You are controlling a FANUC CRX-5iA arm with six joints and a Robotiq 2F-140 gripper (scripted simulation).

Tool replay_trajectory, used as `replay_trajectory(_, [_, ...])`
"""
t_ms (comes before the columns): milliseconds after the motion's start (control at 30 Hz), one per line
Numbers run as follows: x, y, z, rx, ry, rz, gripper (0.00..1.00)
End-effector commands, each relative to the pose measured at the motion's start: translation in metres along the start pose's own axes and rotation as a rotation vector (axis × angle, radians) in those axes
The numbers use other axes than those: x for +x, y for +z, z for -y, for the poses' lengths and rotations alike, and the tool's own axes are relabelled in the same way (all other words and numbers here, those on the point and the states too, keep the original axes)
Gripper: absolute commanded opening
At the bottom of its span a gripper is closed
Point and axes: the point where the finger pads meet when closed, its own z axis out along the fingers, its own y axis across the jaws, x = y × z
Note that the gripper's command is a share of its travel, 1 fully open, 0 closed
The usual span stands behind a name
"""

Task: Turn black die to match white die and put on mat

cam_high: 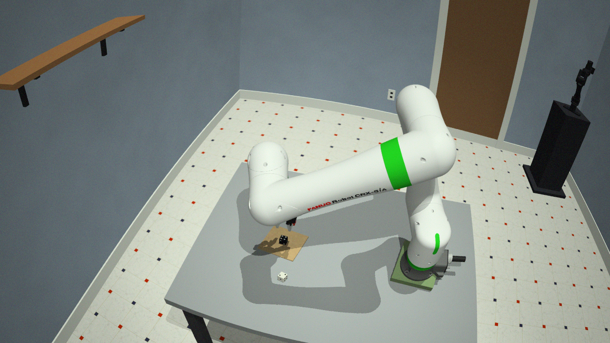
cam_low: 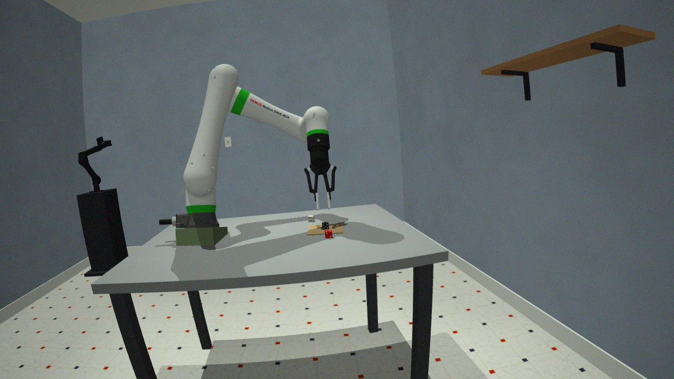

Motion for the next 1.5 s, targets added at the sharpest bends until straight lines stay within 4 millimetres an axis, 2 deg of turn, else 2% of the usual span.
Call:
replay_trajectory(0, [-0.002,-0.001,0.001,0.006,0.005,-0.139,0.25])
replay_trajectory(300, [-0.007,-0.001,0.001,0.008,0.004,-0.177,0.25])
replay_trajectory(600, [-0.011,0.0,0.002,0.009,0.006,-0.418,0.25])
replay_trajectory(1467, [-0.016,0.003,0.002,0.01,0.006,-0.423,0.25])
